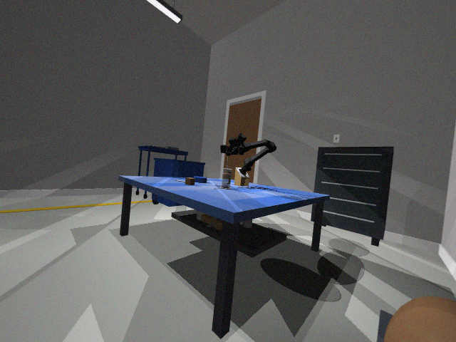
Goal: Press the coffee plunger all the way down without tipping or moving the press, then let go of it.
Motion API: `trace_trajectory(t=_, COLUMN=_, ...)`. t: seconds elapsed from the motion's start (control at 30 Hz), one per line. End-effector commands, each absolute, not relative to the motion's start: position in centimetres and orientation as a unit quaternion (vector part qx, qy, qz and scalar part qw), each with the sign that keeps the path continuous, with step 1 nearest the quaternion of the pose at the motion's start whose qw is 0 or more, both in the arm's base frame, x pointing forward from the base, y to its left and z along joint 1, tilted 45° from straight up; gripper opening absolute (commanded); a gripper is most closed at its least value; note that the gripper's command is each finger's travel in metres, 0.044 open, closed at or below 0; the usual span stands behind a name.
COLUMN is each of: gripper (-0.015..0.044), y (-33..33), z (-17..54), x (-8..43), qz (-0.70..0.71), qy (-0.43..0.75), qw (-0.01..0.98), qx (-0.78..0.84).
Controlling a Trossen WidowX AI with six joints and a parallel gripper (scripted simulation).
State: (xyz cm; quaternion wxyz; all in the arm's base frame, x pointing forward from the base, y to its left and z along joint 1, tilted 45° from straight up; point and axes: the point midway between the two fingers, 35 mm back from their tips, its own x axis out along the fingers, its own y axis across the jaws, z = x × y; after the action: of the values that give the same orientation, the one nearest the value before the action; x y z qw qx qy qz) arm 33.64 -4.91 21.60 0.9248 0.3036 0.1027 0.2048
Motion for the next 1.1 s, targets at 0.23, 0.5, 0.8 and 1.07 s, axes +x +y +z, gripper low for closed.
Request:
trace_trajectory(t=0.23, gripper=0.013, y=-3.0, z=19.0, x=34.2, qz=0.209, qy=0.12, qw=0.918, qx=0.314)
trace_trajectory(t=0.5, gripper=0.013, y=-2.0, z=18.1, x=34.5, qz=0.209, qy=0.12, qw=0.918, qx=0.315)
trace_trajectory(t=0.8, gripper=0.013, y=-1.0, z=17.2, x=34.9, qz=0.209, qy=0.119, qw=0.918, qx=0.315)
trace_trajectory(t=1.07, gripper=0.013, y=0.0, z=16.4, x=35.3, qz=0.21, qy=0.118, qw=0.918, qx=0.316)
